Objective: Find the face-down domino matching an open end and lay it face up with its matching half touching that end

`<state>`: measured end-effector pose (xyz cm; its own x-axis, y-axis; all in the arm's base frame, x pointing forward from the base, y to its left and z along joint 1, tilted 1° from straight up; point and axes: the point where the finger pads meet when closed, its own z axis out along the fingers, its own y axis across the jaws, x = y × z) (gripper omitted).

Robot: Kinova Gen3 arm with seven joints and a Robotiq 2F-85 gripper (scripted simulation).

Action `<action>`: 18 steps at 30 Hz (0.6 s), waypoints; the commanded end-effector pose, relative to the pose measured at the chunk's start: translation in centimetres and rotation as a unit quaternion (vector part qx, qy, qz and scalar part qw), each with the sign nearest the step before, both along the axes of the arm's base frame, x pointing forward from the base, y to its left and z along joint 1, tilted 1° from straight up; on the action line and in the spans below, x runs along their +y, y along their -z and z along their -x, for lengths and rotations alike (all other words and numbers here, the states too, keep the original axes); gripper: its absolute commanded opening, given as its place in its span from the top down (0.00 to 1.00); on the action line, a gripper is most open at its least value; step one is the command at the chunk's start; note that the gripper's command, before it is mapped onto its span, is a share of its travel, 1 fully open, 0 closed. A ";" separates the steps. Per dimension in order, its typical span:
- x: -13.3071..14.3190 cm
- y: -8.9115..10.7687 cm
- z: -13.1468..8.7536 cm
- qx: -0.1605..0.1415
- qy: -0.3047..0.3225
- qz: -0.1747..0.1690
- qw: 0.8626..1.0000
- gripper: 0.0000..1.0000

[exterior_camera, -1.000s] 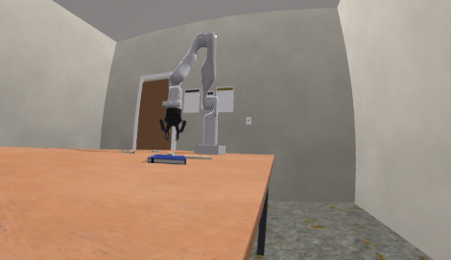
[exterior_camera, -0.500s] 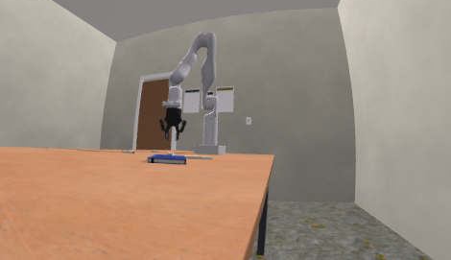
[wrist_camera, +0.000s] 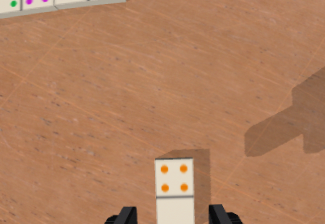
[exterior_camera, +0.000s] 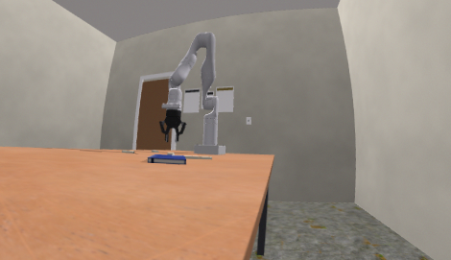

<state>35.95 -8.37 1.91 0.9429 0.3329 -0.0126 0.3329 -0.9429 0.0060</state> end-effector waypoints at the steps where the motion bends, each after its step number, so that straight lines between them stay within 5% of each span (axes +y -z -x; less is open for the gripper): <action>1: 0.0 0.1 -0.1 -0.001 0.000 0.000 1.000 0.51; 18: 0.0 2.3 -0.1 -0.001 0.000 0.000 1.000 0.51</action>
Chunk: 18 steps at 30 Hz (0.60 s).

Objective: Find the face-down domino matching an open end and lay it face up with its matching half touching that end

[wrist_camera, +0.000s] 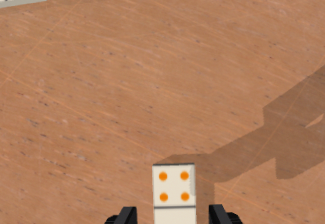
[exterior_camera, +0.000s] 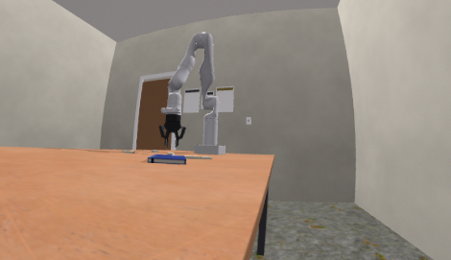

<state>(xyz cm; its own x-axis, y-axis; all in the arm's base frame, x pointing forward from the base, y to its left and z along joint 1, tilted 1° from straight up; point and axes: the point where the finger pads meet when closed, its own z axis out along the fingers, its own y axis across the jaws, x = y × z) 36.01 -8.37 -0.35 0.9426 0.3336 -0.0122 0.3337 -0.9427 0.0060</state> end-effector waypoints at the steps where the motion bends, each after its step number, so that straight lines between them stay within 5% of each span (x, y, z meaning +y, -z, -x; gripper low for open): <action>1: 0.0 0.2 0.0 -0.001 0.000 0.000 1.000 0.51; 18: -0.1 1.7 -0.1 -0.001 0.000 0.000 1.000 0.51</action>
